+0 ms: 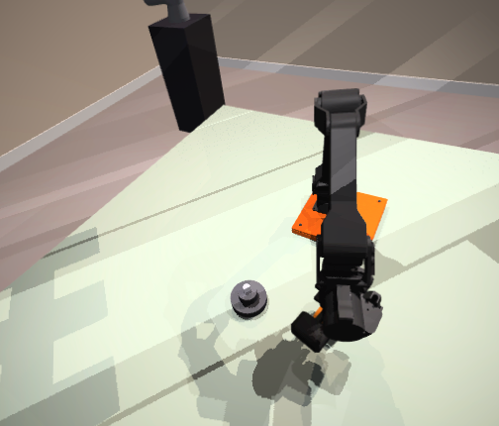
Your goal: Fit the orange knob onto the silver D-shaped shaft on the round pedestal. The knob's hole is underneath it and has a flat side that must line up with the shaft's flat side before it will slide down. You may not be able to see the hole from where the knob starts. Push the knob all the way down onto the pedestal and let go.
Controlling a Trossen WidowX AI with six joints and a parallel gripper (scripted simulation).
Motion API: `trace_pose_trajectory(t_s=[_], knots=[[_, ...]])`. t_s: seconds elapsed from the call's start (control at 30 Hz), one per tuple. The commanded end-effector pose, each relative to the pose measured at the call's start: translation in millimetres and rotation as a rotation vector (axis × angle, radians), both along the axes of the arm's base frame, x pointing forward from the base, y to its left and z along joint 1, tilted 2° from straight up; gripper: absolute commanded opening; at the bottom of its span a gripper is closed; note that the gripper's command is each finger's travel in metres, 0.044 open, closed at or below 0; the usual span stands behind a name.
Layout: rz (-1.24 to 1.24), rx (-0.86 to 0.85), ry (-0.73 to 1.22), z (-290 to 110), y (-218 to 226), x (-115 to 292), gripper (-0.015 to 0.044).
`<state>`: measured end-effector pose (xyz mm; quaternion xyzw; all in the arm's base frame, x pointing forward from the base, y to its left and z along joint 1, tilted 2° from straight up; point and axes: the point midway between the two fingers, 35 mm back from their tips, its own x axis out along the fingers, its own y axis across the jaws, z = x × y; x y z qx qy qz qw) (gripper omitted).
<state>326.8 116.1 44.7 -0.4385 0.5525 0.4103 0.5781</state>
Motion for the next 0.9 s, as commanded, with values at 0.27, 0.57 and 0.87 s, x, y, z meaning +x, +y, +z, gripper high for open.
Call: trace_pose_trajectory(t_s=[0.27,0.57,0.87], knots=[[0.004,-0.006,0.009,-13.2,-1.3,-1.1,0.0309],[0.004,-0.006,0.009,-13.2,-1.3,-1.1,0.0240],[0.004,-0.006,0.009,-13.2,-1.3,-1.1,0.0213]])
